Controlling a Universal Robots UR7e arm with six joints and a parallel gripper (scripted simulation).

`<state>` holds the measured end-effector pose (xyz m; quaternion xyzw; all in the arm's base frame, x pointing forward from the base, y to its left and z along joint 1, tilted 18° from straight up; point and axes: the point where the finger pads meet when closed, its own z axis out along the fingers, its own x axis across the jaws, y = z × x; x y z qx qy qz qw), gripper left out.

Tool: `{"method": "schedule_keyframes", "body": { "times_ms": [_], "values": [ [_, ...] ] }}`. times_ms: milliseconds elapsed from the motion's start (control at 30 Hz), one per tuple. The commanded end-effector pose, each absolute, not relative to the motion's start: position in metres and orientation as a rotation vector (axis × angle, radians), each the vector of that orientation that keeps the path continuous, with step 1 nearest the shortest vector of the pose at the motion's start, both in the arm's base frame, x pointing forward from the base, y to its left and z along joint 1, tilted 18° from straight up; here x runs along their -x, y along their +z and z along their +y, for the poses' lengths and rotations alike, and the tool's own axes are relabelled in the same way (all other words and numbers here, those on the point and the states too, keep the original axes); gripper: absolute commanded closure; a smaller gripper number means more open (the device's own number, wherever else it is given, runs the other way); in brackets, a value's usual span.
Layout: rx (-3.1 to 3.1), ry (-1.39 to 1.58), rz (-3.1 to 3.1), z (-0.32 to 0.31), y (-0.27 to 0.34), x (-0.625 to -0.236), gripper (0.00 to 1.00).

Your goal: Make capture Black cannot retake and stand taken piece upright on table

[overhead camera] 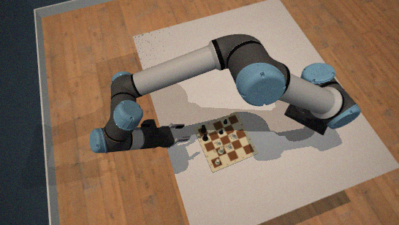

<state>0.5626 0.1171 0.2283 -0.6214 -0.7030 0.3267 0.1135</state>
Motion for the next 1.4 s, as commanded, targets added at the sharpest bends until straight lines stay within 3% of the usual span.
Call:
{"method": "schedule_keyframes", "body": {
  "times_ms": [0,467,1367],
  "values": [
    [1.833,0.898,-2.106,0.112,0.235,-0.557,0.00],
    [1.855,0.693,-2.266,0.092,0.248,-0.527,0.00],
    [1.862,0.253,-2.699,0.054,0.236,-0.420,0.00]
  ]
}}
